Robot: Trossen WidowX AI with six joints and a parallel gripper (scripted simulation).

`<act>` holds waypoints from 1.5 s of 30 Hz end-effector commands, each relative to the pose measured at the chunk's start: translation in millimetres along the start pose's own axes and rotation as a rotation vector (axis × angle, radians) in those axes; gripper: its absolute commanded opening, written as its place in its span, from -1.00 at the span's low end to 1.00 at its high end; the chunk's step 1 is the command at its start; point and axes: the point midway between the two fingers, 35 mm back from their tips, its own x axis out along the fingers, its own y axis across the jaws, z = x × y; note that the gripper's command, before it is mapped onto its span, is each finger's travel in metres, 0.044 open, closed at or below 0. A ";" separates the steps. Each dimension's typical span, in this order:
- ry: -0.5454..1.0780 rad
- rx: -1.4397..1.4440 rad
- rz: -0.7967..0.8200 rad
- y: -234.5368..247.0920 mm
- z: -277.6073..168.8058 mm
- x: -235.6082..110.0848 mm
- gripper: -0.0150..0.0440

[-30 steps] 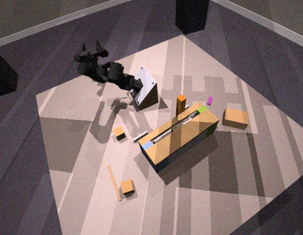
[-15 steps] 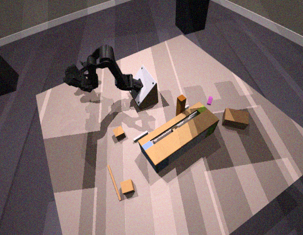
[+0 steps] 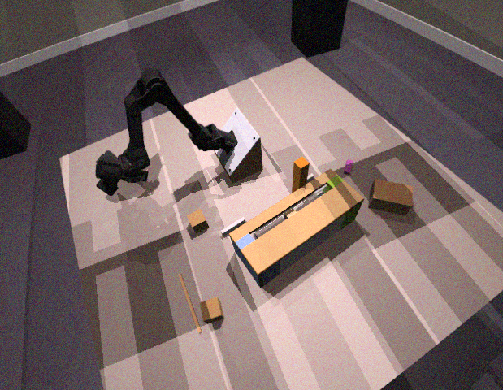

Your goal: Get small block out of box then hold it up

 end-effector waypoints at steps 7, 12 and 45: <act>0.299 0.004 0.296 101.7 -65.0 -72.4 0.86; 0.468 -0.017 0.444 142.7 -97.4 -134.8 0.86; 1.373 -0.441 1.030 62.7 -146.0 -594.0 0.86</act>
